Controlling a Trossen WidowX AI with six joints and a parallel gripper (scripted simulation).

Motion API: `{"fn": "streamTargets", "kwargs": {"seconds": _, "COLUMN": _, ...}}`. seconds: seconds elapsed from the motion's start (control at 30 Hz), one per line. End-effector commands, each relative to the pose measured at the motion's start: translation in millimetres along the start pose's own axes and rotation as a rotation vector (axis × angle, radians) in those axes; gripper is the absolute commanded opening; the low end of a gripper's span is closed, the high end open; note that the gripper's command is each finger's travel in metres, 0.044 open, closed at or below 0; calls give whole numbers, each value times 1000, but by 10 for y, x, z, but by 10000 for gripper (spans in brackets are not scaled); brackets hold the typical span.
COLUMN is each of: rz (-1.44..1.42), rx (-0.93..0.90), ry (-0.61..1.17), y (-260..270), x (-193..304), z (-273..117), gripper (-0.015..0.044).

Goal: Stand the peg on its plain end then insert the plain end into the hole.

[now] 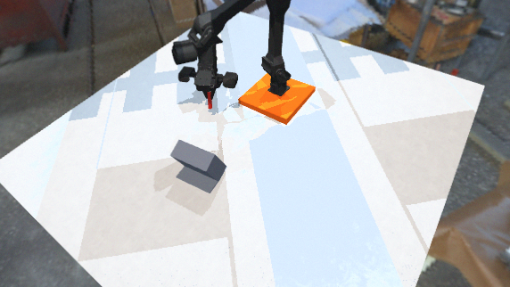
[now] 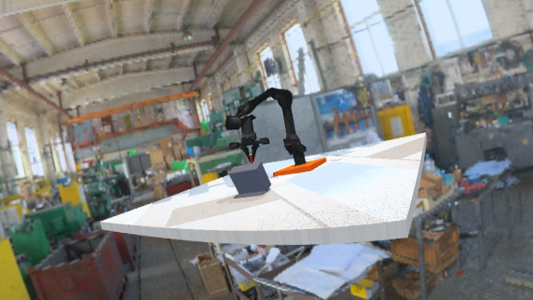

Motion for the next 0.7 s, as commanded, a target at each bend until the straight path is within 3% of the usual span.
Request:
{"fn": "streamTargets", "kwargs": {"seconds": 0.0, "rz": -13, "rx": 11, "ry": -19, "y": 30, "x": -6, "z": 21, "gripper": 0}}
{"fn": "streamTargets", "kwargs": {"seconds": 0.67, "rz": -45, "rx": 82, "ry": -105, "y": 119, "x": -32, "z": 109, "gripper": 0}}
Point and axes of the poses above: the point midway between the two fingers, 35 mm back from their tips, its own z axis out along the fingers, its own y axis across the jaws, x = y × z, the point moved 10 cm from there along -z, back along the fingers, and after that the axes turned 10 degrees about -z, right-handed, at the moved point
